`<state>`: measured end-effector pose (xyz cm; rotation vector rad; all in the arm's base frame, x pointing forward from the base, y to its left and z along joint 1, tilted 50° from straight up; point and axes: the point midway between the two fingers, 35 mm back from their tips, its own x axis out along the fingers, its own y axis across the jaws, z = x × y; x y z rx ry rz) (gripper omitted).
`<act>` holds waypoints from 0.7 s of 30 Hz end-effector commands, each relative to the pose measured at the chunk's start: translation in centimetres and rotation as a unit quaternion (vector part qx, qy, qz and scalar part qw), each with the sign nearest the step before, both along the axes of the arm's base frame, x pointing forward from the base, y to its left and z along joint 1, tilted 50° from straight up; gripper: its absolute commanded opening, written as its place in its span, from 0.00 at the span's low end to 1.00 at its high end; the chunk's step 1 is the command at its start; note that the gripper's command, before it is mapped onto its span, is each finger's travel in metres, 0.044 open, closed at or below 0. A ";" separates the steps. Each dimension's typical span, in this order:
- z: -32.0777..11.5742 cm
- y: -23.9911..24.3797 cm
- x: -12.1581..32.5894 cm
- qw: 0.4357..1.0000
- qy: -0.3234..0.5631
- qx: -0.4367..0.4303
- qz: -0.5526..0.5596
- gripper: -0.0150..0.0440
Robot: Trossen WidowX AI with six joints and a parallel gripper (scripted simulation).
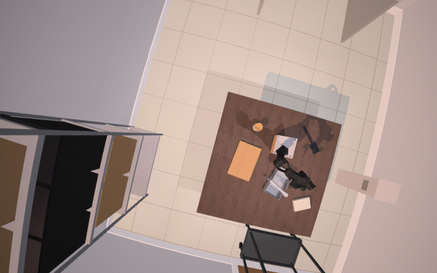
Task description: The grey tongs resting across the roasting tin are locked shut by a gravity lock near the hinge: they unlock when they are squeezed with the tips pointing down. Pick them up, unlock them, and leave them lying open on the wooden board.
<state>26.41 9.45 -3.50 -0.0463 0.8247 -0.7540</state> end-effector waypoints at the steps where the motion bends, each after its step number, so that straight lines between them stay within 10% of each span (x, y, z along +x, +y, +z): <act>1: -1.1 -5.9 3.9 0.945 -0.233 0.064 -0.222 0.69; 9: -1.7 -12.8 5.9 0.778 -0.476 0.109 -0.395 0.69; 21: -1.7 -13.1 5.9 0.771 -0.484 0.110 -0.399 0.69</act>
